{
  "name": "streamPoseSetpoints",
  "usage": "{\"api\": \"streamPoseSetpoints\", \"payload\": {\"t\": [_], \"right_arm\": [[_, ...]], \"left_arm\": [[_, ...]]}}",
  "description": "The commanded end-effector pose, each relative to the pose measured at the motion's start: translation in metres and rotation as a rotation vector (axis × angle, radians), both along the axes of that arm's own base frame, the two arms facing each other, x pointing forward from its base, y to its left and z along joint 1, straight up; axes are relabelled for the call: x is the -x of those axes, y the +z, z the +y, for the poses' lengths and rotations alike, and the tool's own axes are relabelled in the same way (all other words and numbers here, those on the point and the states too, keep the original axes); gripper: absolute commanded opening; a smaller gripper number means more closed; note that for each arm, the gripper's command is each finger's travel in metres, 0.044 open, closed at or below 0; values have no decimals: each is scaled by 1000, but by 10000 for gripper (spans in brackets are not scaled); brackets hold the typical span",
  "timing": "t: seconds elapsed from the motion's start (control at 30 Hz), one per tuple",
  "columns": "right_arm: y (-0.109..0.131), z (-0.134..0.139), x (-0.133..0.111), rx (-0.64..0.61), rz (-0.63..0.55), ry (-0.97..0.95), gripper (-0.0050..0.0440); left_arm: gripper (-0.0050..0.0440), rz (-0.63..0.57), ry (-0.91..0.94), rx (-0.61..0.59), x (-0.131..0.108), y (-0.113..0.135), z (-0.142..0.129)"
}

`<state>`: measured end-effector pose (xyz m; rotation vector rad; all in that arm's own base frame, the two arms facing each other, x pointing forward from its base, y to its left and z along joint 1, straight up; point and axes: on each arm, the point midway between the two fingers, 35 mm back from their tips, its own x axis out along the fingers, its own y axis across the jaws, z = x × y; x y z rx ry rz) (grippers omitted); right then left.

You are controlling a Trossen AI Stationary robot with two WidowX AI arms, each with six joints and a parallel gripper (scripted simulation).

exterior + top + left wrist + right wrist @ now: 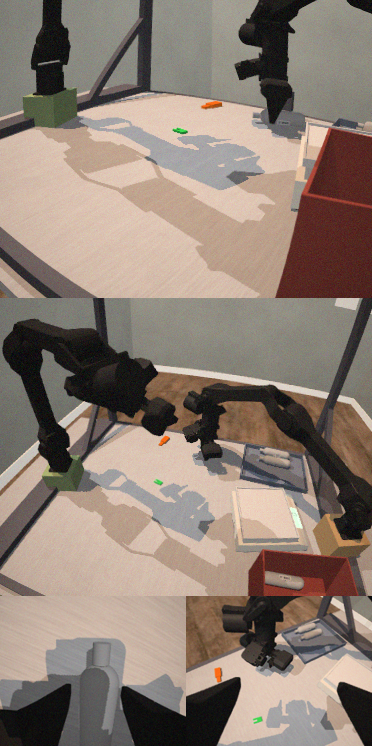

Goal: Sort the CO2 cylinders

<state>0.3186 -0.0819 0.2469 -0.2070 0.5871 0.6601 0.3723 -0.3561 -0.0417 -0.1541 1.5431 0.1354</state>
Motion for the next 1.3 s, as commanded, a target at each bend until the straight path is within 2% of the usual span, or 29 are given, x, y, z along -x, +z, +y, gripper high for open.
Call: {"api": "streamPoseSetpoints", "payload": {"t": [0.0, 0.03, 0.1, 0.13, 0.2, 0.23, 0.37, 0.5, 0.63, 0.67, 0.8, 1.0, 1.1, 1.27], "right_arm": [[6, 0, 0, 11, -18, 0, 440], [6, 0, 0, 11, -18, 0, 440], [6, 0, 0, 11, -18, 0, 440], [6, 0, 0, 11, -18, 0, 440], [6, 0, 0, 11, -18, 0, 440], [6, 0, 0, 11, -18, 0, 440], [6, 0, 0, 11, -18, 0, 440], [6, 0, 0, 11, -18, 0, 440], [6, 0, 0, 11, -18, 0, 440], [6, 0, 0, 11, -18, 0, 440], [6, 0, 0, 11, -18, 0, 440], [6, 0, 0, 17, -21, 4, 440], [2, 2, 2, 65, -40, 27, 440], [-12, 2, -1, 279, -130, 132, 440]], "left_arm": [[194, -29, 6, 30, -6, 16, -5], [174, -29, 6, 30, -6, 16, -5], [174, -29, 6, 30, -6, 16, -5], [154, -29, 6, 30, -6, 16, -5], [154, -47, 6, 47, -8, 27, -7], [134, -45, 6, 45, -7, 28, -6], [134, -45, 6, 45, -7, 28, -6], [107, -38, 3, 38, -6, 21, -6], [11, -55, 6, 54, -7, 46, -7], [0, -58, 6, 57, -7, 52, -6], [-2, -74, 6, 73, -5, 80, -4], [-3, -66, 1, 63, -5, 79, 4], [-5, -64, 1, 62, -7, 87, 16], [-35, -65, 1, 57, -9, 107, 53]]}}
